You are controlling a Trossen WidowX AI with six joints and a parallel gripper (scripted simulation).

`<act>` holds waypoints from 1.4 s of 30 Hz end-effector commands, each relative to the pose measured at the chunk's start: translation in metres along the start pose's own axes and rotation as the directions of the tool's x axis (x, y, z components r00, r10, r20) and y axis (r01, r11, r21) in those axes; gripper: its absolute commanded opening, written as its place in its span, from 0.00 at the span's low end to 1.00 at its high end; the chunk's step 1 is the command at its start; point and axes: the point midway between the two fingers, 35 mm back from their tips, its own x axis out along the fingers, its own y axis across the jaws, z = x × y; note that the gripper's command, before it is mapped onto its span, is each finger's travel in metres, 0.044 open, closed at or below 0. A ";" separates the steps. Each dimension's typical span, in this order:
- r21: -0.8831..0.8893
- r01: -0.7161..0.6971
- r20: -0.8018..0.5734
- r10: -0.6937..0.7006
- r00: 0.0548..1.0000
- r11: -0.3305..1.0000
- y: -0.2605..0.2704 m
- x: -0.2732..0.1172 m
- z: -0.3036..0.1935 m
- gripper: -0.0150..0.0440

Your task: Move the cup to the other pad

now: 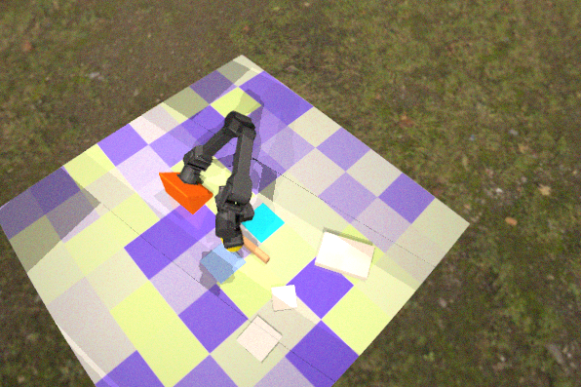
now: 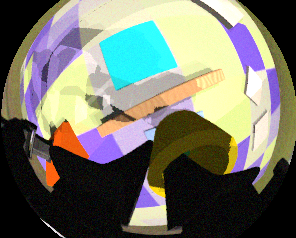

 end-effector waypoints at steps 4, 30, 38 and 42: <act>0.008 -0.008 0.006 0.008 1.000 1.000 0.012 0.001 0.015 0.25; 0.008 -0.010 0.008 0.010 1.000 1.000 0.048 -0.002 0.070 0.25; 0.009 -0.011 0.009 0.011 1.000 1.000 0.061 -0.002 0.087 0.25; 0.009 -0.011 0.009 0.011 1.000 1.000 0.068 -0.002 0.095 0.25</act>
